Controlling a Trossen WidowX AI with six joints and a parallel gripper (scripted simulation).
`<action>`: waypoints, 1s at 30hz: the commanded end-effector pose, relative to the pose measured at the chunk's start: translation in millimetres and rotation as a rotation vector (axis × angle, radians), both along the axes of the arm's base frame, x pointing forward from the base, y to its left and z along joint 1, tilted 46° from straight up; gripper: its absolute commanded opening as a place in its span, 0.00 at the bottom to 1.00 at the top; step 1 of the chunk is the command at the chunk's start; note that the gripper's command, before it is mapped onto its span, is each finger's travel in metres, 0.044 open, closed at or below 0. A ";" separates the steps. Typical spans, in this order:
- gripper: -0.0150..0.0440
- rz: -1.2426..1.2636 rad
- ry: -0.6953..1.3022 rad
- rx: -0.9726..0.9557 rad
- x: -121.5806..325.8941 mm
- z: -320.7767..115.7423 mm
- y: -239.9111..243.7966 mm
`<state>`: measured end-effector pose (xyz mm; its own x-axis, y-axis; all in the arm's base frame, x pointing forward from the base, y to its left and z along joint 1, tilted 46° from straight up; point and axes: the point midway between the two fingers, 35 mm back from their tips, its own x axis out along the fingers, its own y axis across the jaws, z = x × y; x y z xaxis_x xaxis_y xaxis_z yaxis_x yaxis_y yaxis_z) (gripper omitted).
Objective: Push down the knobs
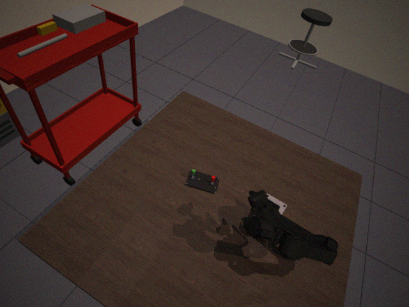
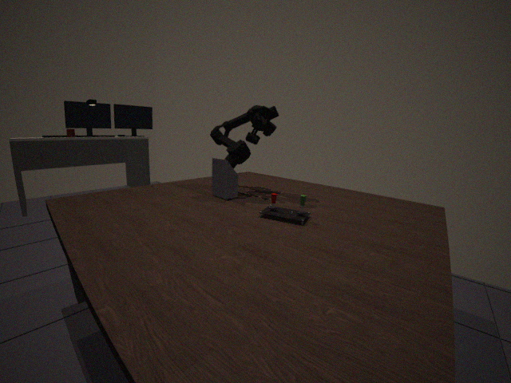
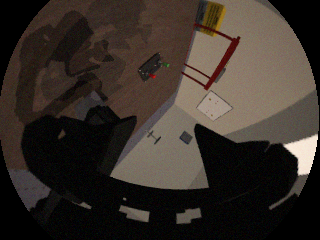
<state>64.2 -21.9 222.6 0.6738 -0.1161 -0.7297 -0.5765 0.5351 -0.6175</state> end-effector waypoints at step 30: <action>0.25 -0.131 0.604 0.487 167.9 -64.6 28.1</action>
